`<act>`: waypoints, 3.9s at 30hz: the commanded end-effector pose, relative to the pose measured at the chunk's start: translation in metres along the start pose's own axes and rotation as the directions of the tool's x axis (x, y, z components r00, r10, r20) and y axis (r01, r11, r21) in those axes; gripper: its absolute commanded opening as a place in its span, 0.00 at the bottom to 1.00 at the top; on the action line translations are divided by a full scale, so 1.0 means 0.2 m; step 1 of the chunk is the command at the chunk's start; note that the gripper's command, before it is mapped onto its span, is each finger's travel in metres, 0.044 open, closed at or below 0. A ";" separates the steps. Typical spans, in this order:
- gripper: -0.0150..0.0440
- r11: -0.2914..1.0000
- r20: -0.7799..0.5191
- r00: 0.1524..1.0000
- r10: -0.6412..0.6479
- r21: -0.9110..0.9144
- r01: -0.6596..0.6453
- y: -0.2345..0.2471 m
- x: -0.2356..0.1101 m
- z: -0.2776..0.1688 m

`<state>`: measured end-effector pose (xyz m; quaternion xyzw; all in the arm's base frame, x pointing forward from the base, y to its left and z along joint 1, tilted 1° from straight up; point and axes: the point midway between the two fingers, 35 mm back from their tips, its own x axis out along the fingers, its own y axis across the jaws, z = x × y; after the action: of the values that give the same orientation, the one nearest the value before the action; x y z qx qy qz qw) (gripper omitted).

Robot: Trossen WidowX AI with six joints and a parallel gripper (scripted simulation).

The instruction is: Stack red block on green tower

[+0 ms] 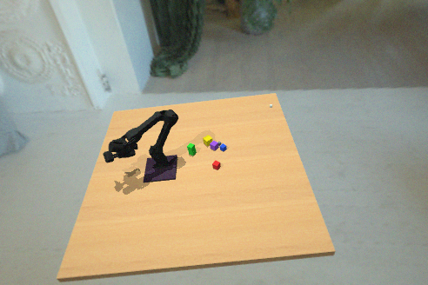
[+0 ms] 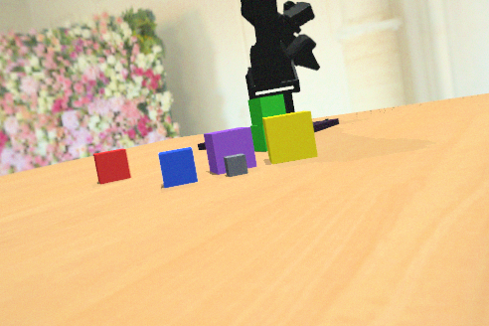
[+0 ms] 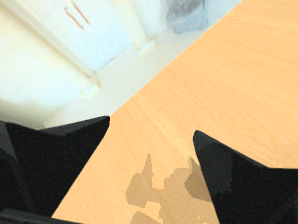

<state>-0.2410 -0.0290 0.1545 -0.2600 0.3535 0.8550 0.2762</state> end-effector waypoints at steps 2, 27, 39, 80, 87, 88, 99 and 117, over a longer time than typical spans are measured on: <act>1.00 1.000 -0.013 1.000 0.008 -0.019 -0.008 0.02 -0.01 -0.02; 1.00 0.660 -0.497 0.859 0.126 -0.604 -0.447 0.31 -0.51 -0.74; 1.00 0.315 -0.659 0.749 0.070 -0.698 -0.643 0.24 -0.86 -1.05; 1.00 -0.793 -0.764 0.538 -0.356 -0.058 -0.607 -0.99 -1.95 -1.37; 1.00 -0.863 -0.723 0.555 -0.412 0.113 -0.493 -1.29 -2.04 -1.28; 1.00 -0.869 -0.716 0.559 -0.419 0.137 -0.475 -1.33 -2.05 -1.26; 1.00 -0.882 -0.640 0.611 -0.465 0.396 -0.257 -1.77 -2.07 -1.02; 1.00 -0.876 -0.629 0.622 -0.466 0.424 -0.227 -1.91 -1.94 -1.12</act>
<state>0.3434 -0.0810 0.1086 0.2357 0.6534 -0.2425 0.6773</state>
